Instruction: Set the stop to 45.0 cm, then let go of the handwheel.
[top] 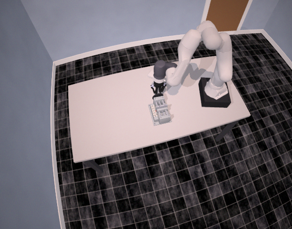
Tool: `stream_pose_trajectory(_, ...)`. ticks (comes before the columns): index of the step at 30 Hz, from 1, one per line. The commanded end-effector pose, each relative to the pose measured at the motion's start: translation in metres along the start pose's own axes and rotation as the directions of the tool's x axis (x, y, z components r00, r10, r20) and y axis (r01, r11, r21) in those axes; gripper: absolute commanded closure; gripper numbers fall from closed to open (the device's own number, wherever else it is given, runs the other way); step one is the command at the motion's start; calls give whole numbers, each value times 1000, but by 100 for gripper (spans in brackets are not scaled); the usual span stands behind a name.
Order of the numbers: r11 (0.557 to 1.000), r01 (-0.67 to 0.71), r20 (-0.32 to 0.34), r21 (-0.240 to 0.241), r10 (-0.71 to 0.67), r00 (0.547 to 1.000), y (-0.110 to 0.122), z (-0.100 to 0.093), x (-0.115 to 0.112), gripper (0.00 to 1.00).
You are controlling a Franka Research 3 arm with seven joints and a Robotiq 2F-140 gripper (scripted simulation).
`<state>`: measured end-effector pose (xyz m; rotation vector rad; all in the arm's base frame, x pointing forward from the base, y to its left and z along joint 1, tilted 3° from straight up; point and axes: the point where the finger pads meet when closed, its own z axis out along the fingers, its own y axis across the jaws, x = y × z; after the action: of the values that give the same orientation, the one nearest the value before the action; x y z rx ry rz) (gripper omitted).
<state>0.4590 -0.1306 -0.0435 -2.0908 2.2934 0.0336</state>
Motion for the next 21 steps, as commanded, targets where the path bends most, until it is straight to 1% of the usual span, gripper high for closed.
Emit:
stream_pose_trajectory(1, 1000, 5, 1, 2, -5, 1000, 8, -2, 0, 96)
stream_pose_trajectory(4, 1000, 5, 1, 2, -5, 1000, 10, -3, 0, 96)
stream_pose_trajectory(12, 1000, 5, 1, 2, -5, 1000, 21, -15, 0, 96)
stream_pose_trajectory(19, 1000, 5, 1, 2, -5, 1000, 26, -28, 0, 96)
stream_pose_trajectory(21, 1000, 5, 1, 2, -5, 1000, 26, -28, 0, 96)
